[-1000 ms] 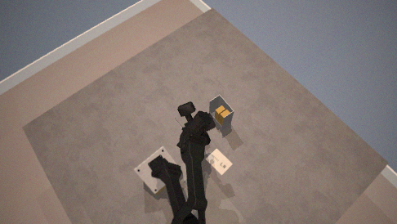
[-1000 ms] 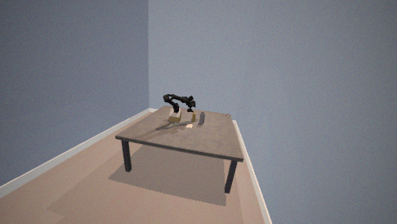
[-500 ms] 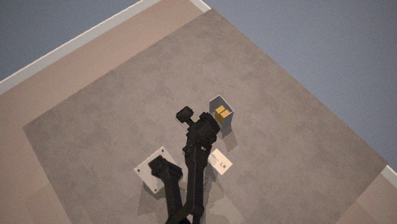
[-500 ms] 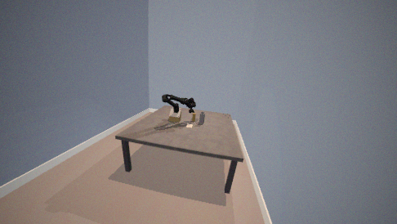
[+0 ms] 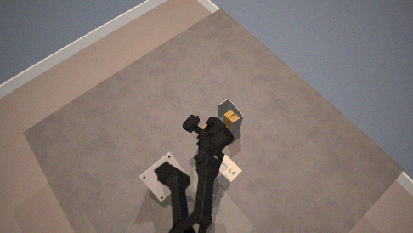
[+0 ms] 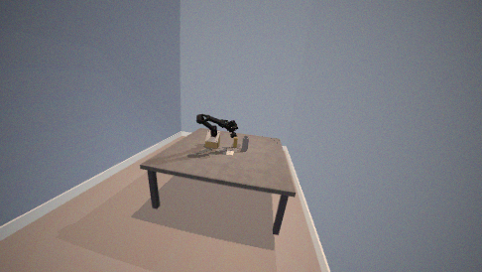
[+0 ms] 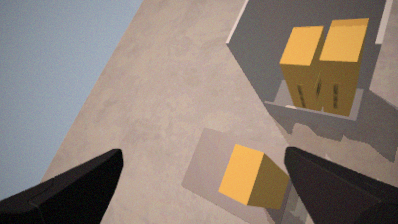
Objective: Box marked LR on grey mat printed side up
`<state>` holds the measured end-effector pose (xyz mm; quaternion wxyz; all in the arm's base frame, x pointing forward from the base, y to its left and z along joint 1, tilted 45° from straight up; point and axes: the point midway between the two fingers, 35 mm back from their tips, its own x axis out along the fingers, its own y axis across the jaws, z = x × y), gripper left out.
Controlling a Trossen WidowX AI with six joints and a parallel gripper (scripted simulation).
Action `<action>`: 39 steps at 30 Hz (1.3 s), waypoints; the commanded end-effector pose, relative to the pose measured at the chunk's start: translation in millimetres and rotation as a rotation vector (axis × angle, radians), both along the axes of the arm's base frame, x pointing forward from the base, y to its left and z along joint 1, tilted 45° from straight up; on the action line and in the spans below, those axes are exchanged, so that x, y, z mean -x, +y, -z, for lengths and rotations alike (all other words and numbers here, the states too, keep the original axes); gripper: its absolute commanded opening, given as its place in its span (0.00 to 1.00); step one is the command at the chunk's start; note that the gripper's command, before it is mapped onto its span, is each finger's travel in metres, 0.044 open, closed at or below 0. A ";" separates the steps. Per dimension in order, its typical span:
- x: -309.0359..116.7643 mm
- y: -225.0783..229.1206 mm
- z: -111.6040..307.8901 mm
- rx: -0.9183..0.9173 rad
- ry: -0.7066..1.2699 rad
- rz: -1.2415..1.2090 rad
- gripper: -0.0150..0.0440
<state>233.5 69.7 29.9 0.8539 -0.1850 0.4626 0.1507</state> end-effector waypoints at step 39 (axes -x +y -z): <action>-12.8 -8.1 -3.2 0.112 0.202 -0.837 1.00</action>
